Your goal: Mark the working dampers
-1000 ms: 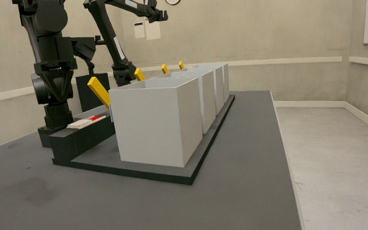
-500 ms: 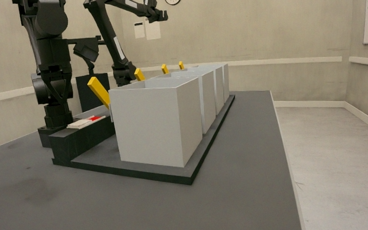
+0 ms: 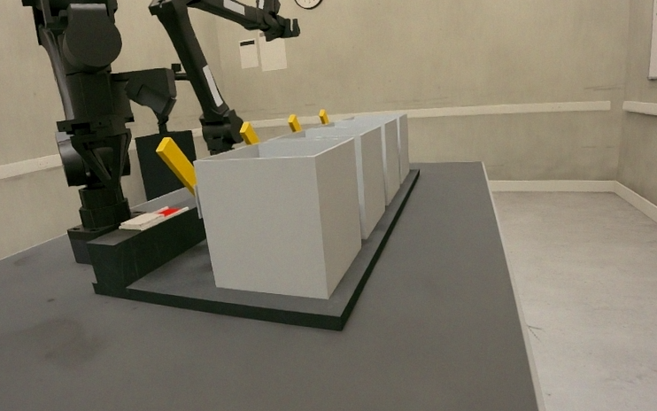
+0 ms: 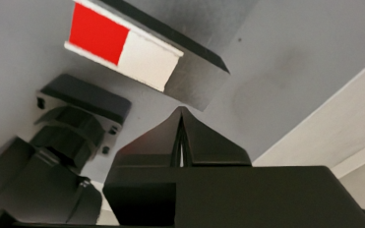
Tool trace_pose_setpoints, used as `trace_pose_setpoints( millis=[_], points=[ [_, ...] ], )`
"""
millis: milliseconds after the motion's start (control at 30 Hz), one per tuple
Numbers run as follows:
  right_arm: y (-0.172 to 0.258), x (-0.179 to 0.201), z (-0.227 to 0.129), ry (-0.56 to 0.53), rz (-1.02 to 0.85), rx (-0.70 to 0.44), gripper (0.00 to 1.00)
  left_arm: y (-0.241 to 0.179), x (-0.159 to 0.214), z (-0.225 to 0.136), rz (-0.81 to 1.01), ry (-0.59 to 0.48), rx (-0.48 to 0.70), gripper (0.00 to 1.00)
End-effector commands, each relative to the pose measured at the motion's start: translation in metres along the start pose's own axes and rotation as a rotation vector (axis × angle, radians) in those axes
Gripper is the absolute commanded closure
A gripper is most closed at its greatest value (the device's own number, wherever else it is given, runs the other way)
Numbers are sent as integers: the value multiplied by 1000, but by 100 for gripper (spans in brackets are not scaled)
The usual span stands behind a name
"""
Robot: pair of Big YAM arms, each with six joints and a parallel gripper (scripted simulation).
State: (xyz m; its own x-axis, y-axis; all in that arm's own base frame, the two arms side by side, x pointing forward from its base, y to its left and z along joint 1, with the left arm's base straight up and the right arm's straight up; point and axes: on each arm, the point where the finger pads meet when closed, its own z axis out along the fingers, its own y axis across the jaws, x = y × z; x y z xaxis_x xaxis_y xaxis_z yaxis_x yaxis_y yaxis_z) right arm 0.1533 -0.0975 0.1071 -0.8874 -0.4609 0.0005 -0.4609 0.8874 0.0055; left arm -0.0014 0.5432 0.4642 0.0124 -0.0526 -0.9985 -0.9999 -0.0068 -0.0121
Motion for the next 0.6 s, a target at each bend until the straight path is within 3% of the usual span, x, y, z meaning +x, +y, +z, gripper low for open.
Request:
trace_pose_setpoints(
  millis=[0,567],
  points=[
    [-7,-3,-3,-8,168,21,100,3,-36,0,12,-53,-3,0],
    [-7,-2,3,-11,614,18,100,3,-36,0,12,-53,-3,0]
  ],
)
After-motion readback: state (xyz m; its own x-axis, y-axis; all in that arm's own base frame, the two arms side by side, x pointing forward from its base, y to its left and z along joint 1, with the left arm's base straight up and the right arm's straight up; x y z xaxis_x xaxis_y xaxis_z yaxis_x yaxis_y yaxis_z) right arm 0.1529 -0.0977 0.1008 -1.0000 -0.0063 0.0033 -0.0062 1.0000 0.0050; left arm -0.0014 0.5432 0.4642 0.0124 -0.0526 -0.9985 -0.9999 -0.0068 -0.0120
